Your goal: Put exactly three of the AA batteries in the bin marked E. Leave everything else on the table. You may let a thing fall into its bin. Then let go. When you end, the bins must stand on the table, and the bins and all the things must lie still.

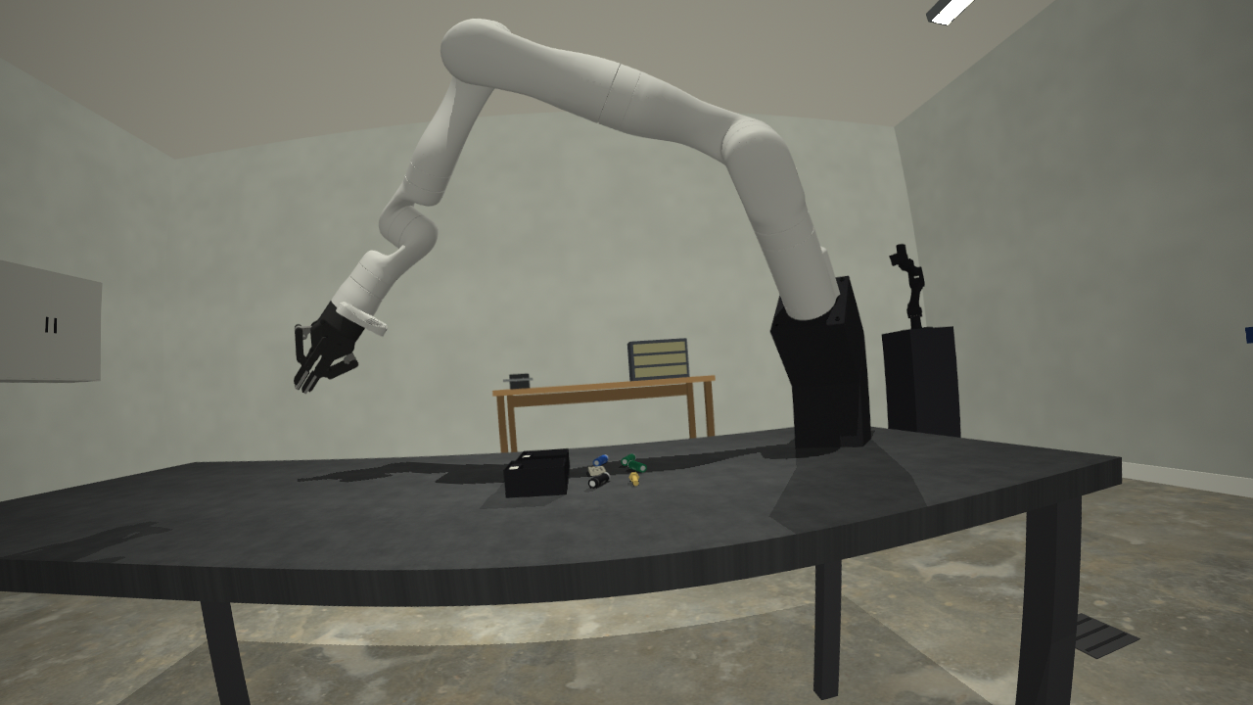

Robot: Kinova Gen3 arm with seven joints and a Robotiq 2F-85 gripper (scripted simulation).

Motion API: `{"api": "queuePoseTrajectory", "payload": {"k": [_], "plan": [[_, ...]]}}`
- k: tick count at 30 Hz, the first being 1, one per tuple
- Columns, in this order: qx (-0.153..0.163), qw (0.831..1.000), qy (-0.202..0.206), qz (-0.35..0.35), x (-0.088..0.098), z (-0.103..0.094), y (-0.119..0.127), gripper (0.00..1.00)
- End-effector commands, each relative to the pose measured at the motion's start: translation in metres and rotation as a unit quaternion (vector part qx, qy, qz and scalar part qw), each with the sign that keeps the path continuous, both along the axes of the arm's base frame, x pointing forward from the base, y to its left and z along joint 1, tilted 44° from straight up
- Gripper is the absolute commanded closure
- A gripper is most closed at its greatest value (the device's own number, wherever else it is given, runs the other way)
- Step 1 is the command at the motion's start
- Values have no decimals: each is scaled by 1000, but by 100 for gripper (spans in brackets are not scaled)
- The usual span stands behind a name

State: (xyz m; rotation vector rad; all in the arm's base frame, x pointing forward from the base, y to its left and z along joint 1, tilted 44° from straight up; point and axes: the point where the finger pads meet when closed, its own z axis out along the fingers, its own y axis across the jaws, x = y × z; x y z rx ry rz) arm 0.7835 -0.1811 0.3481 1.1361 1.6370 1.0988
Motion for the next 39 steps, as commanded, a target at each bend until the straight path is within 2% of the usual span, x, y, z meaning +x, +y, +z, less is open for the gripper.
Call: {"api": "queuePoseTrajectory", "payload": {"k": [1, 3, 5, 6, 8, 9, 11, 14, 15, 17, 23, 25, 28, 30, 32, 35, 37, 39], "plan": [[-10, 1000, -2, -1, -17, -5, -7, 91], [-10, 1000, -2, -1, -17, -5, -7, 91], [-57, 998, 18, 23, -31, -17, -7, 91], [-63, 997, 21, 26, -37, -22, -7, 91], [-59, 998, 19, 22, -49, -31, -9, 91], [-58, 998, 19, 23, -49, -31, -9, 91], [-103, 993, 39, 49, -64, -43, -8, 91], [-104, 993, 39, 48, -83, -56, -9, 91], [-104, 993, 38, 49, -84, -56, -8, 91], [-146, 984, 58, 79, -100, -68, -7, 91], [-145, 985, 56, 80, -120, -80, -3, 91], [-185, 973, 75, 112, -137, -91, -3, 91], [-184, 974, 74, 110, -156, -102, 0, 91], [-183, 974, 73, 111, -159, -103, 1, 91], [-220, 960, 90, 148, -176, -113, 3, 91], [-218, 961, 88, 145, -196, -123, 8, 91], [-218, 961, 88, 145, -196, -123, 8, 91], [-250, 945, 103, 185, -213, -132, 12, 91]]}}
